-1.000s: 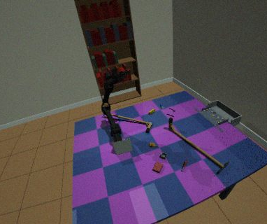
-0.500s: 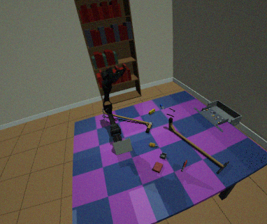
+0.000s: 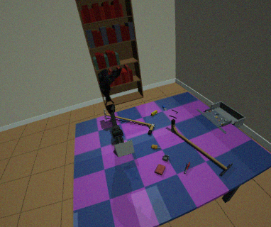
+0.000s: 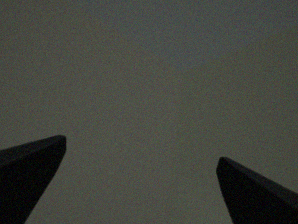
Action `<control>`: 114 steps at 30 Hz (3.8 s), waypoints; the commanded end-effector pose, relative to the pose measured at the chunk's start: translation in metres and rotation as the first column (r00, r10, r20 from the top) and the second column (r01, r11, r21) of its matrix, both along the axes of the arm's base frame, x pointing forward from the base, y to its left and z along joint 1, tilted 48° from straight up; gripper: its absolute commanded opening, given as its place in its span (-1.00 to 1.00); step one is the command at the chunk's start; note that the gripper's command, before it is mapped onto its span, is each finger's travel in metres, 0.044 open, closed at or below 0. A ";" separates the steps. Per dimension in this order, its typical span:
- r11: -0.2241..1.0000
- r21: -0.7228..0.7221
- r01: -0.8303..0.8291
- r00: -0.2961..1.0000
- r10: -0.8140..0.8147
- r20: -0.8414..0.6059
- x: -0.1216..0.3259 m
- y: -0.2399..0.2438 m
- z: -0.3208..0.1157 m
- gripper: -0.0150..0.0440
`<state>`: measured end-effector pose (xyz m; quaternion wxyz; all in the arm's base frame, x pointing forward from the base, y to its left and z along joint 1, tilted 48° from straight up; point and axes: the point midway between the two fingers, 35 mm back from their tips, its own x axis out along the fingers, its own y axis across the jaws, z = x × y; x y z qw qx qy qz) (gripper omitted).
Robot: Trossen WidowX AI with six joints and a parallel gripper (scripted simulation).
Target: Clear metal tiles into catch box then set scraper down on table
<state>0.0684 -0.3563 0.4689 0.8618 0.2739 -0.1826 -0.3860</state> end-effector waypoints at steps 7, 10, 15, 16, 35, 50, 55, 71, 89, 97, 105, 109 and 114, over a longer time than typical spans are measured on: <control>0.996 0.026 0.089 0.996 -0.090 0.024 -0.045 -0.020 -0.011 1.00; 0.993 0.033 0.117 0.993 -0.118 0.030 -0.059 -0.025 -0.014 1.00; 0.986 0.044 0.164 0.985 -0.165 0.041 -0.084 -0.031 -0.019 1.00; 0.984 0.046 0.173 0.984 -0.175 0.043 -0.089 -0.032 -0.021 1.00; 0.935 0.087 0.344 0.933 -0.351 0.085 -0.188 -0.038 -0.043 1.00; 0.875 0.119 0.469 0.869 -0.481 0.117 -0.267 -0.023 -0.062 1.00; 0.851 0.130 0.508 0.843 -0.523 0.128 -0.293 -0.014 -0.069 1.00; 0.763 0.164 0.625 0.746 -0.646 0.163 -0.373 0.028 -0.091 1.00; 0.751 0.171 0.638 0.743 -0.658 0.120 -0.382 0.033 -0.108 0.11; 0.790 0.192 0.581 0.790 -0.605 0.097 -0.359 0.007 -0.116 -0.49; 0.826 0.215 0.521 0.834 -0.546 0.075 -0.334 -0.017 -0.124 -0.49; 0.842 0.226 0.490 0.855 -0.515 0.064 -0.320 -0.028 -0.128 -0.49; 0.860 0.239 0.450 0.879 -0.474 0.050 -0.303 -0.041 -0.133 -0.49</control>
